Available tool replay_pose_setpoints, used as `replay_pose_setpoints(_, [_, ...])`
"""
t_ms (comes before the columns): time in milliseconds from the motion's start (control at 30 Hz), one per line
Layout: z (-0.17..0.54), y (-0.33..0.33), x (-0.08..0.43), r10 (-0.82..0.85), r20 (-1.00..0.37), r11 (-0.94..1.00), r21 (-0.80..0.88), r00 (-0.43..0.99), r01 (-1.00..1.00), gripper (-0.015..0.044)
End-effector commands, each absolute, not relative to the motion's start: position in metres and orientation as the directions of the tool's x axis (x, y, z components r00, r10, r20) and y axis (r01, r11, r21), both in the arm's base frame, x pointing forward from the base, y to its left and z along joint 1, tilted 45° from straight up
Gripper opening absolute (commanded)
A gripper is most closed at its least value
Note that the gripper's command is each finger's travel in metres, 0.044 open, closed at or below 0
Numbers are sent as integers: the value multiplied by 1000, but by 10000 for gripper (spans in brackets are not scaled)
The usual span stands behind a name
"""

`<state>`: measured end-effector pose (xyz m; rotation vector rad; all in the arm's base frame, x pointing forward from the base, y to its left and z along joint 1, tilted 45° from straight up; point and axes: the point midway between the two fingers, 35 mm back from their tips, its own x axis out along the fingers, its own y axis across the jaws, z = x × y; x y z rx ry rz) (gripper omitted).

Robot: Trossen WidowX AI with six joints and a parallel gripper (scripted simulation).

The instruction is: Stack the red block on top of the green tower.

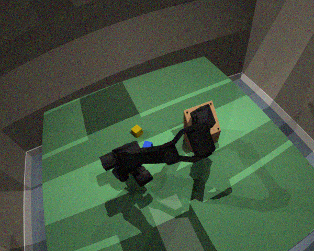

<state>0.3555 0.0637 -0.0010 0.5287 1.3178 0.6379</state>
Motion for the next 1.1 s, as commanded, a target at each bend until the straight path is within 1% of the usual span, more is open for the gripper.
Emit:
replay_pose_setpoints(0, [16,50,356,693,-707,721,679,141,-137,0])
replay_pose_setpoints(367, [61,6,347,691,-709,723,677,141,-136,0])
replay_pose_setpoints(567, [62,2,347,691,-709,723,677,141,-137,0])
replay_pose_setpoints(1067, [-7,-68,335,685,-715,729,671,141,-135,0])
